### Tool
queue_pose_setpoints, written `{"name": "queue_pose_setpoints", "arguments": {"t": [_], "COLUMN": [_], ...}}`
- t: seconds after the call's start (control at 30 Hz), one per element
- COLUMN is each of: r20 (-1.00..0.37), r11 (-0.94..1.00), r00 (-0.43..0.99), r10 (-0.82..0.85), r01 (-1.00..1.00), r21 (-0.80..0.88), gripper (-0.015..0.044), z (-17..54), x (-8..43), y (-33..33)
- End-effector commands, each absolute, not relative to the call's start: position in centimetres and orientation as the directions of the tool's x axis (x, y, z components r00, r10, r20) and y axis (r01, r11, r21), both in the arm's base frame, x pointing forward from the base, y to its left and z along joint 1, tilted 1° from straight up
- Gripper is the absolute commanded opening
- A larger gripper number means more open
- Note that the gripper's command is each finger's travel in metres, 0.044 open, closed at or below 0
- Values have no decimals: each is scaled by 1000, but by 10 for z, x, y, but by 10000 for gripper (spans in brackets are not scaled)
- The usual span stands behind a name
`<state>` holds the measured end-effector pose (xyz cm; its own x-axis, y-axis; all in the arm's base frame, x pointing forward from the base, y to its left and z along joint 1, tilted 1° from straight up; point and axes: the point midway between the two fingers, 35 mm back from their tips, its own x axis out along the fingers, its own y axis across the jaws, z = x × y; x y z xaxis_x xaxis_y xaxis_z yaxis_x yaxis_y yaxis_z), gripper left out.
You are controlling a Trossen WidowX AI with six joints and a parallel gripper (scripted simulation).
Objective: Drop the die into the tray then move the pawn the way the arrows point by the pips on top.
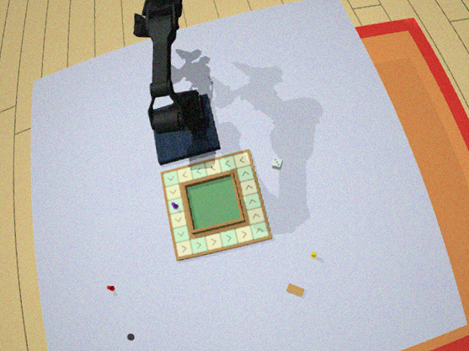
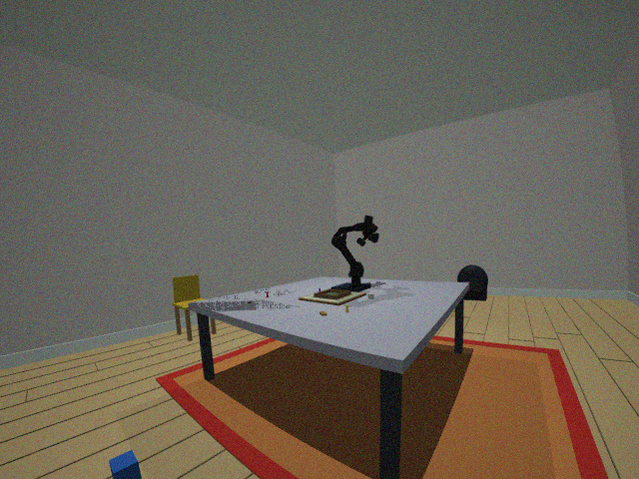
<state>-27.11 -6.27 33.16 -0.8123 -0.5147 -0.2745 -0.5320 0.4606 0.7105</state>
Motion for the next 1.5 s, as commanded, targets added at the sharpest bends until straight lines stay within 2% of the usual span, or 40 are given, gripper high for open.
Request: {"name": "queue_pose_setpoints", "arguments": {"t": [0.0, 0.13, 0.3, 0.47, 0.6, 0.8, 0.93, 1.1, 1.3, 1.47], "r20": [-278, -354, -469, -546, -618, -731, -797, -883, -958, -992], "r11": [464, 524, 607, 674, 723, 793, 839, 902, 939, 925], "r00": [-816, -872, -879, -823, -725, -523, -378, -193, -30, 31], "r10": [-507, -338, -85, 154, 304, 439, 471, 428, 286, 125], "r01": [-530, -487, -419, -317, -247, -158, -88, 32, 206, 358], "r21": [710, 699, 676, 668, 645, 589, 537, 430, 274, 127], "gripper": [374, 275, 275, 275, 275, 275, 275, 275, 275, 275], "z": [331, 312, 282, 260, 239, 202, 178, 146, 111, 85], "x": [-272, -290, -295, -272, -239, -167, -108, -27, 71, 146], "y": [-60, -8, 75, 154, 210, 277, 305, 320, 305, 264]}}
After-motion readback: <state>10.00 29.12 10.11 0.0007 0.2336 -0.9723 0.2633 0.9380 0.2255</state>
